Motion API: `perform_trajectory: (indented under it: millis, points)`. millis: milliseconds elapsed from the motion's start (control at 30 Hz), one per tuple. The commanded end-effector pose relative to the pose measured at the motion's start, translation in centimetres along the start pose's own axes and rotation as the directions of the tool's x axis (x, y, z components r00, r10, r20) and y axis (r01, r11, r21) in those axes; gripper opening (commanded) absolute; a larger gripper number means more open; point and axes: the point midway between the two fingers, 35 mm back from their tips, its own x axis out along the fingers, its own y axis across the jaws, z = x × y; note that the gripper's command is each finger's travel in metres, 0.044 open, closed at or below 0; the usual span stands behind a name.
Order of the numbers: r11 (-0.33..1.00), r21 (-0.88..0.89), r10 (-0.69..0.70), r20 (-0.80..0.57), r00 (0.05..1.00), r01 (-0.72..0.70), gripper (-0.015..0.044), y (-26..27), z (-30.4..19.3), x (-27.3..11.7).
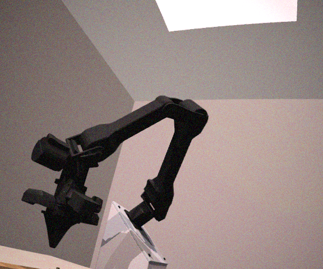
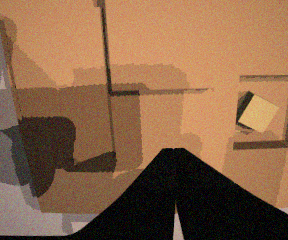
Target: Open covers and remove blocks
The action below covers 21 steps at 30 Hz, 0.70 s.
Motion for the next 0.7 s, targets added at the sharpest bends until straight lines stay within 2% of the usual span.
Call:
perform_trajectory:
  millis: [0,667]
  points:
    - [1.0,-0.006,0.0,-0.005,1.0,0.0,0.0,0.0,-0.1,0.0]
    - [1.0,-0.005,0.0,-0.006,1.0,0.0,0.0,-0.1,-0.1,1.8]
